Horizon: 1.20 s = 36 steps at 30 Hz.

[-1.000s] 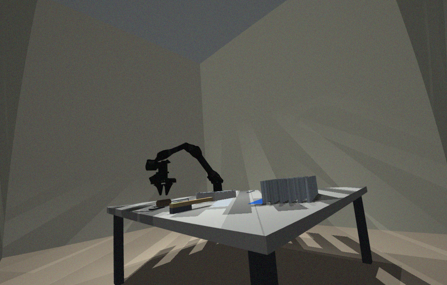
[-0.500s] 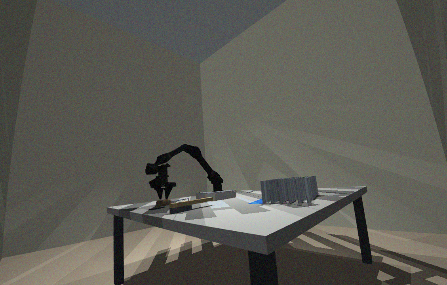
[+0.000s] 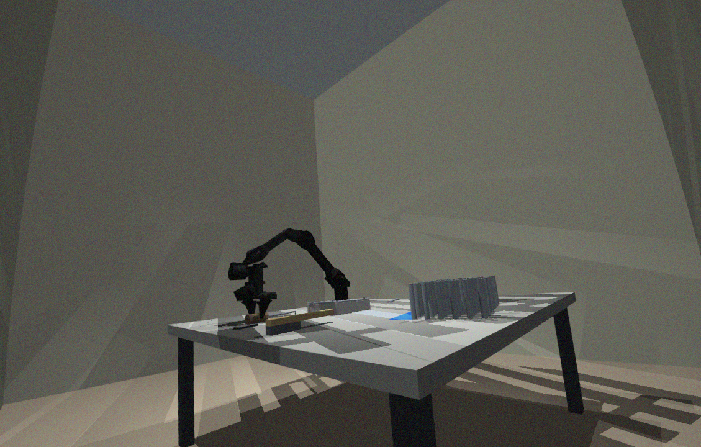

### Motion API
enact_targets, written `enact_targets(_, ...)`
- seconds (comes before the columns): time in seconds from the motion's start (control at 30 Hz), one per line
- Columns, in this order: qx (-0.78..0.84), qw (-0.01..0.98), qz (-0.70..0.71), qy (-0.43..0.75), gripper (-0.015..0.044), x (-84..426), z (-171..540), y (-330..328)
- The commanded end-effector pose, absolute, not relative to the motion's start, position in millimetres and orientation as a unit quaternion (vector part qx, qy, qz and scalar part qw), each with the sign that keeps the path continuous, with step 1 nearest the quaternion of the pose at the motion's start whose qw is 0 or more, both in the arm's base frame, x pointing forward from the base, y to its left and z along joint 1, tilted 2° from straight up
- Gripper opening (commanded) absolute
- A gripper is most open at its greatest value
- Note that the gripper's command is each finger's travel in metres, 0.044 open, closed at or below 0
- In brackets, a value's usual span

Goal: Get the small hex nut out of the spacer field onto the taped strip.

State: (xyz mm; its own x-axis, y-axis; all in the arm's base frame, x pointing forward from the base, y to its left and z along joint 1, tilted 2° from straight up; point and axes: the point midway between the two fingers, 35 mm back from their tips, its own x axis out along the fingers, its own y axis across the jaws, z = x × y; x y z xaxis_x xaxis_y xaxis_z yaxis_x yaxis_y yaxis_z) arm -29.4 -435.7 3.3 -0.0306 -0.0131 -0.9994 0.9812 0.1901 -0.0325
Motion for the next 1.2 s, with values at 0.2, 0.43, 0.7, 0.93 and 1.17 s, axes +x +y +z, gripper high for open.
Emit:
enact_targets(0.2,0.439,0.538,-0.459,0.554,0.0175,-30.5,-6.4,-434.0)
enact_targets(0.43,0.439,0.538,-0.459,0.554,0.0128,-30.5,-6.4,-434.0)
enact_targets(0.7,0.440,0.539,-0.459,0.553,0.0000,-28.3,43.0,-434.6)
enact_targets(0.93,0.439,0.540,-0.458,0.554,0.0000,-27.7,54.3,-433.7)
enact_targets(1.17,0.379,0.584,-0.396,0.599,0.0000,-28.0,52.9,-434.0)
